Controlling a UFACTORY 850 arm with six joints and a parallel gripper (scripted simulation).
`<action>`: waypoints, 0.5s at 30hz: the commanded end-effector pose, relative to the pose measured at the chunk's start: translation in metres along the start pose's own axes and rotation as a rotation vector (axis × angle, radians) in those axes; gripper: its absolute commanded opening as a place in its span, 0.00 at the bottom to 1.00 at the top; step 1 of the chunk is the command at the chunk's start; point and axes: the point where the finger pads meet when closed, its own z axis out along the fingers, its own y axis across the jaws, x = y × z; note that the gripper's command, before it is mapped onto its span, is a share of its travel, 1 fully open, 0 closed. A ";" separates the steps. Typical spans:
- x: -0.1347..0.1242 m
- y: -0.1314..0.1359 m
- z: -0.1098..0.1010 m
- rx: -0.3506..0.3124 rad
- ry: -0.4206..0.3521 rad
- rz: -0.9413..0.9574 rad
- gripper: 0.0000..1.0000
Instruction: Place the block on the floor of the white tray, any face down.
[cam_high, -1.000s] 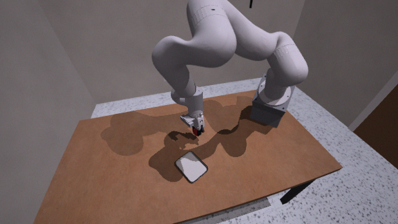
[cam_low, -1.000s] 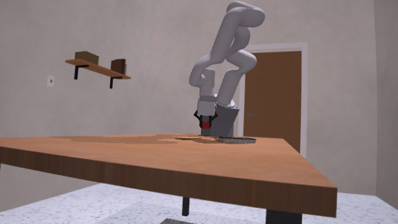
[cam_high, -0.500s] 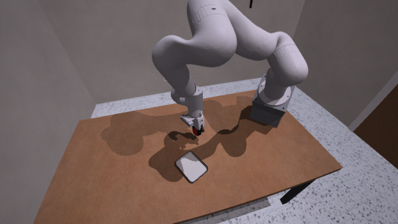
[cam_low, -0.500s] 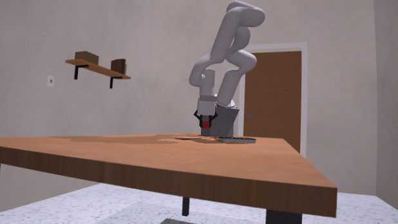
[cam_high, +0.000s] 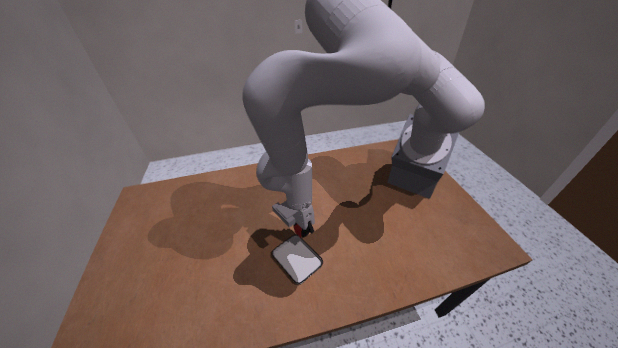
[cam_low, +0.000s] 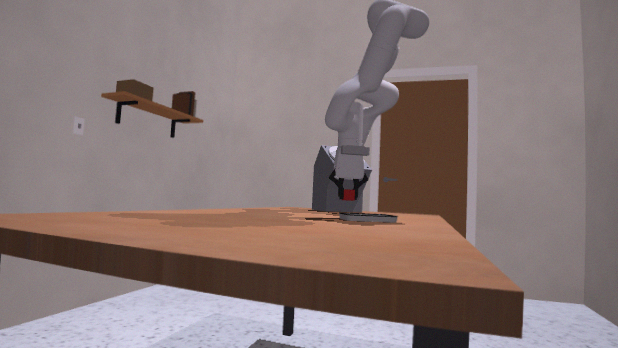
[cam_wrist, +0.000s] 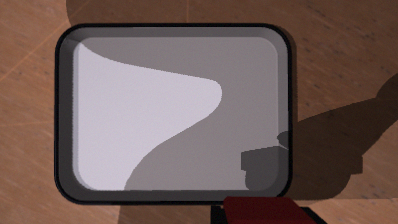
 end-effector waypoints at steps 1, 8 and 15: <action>0.045 -0.035 0.002 0.001 -0.021 0.004 0.00; 0.064 -0.051 0.003 0.001 -0.021 0.004 0.00; 0.064 -0.051 0.003 0.001 -0.021 0.004 0.00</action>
